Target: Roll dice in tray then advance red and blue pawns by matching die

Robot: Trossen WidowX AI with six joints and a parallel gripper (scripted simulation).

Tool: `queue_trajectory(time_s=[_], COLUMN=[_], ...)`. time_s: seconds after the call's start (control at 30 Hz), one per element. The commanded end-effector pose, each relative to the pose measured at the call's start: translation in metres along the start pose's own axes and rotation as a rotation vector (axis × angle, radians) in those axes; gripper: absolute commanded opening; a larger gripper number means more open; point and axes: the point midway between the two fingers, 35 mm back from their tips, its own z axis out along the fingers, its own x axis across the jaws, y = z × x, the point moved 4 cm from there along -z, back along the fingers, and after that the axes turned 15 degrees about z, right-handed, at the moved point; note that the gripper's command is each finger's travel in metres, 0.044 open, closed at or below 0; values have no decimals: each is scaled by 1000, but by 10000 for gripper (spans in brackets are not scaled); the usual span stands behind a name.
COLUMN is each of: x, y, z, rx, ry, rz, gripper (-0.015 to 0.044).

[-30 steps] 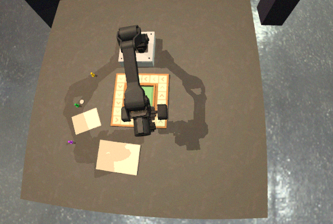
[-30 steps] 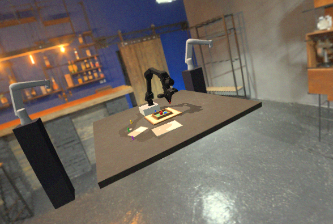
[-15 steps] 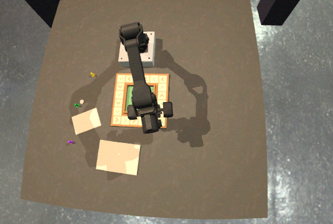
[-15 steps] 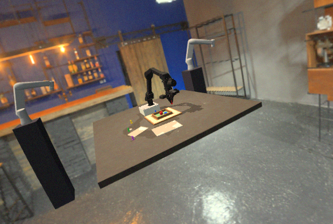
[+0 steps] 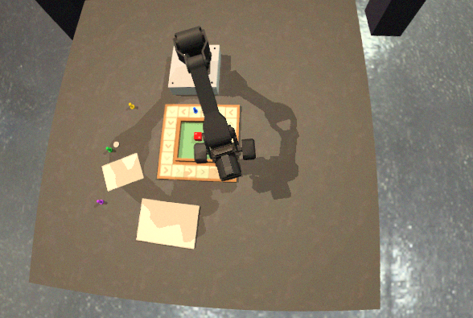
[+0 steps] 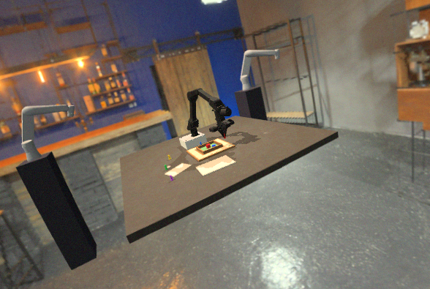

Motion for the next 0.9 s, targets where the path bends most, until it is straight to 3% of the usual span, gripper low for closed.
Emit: queue_trajectory(time_s=[0.0,0.23,0.87], x=[0,0,0], y=[-3,-3,-3], z=[7,38,56], rx=[3,3,3], ry=[1,1,1], rz=[10,10,10], gripper=[0,0,0])
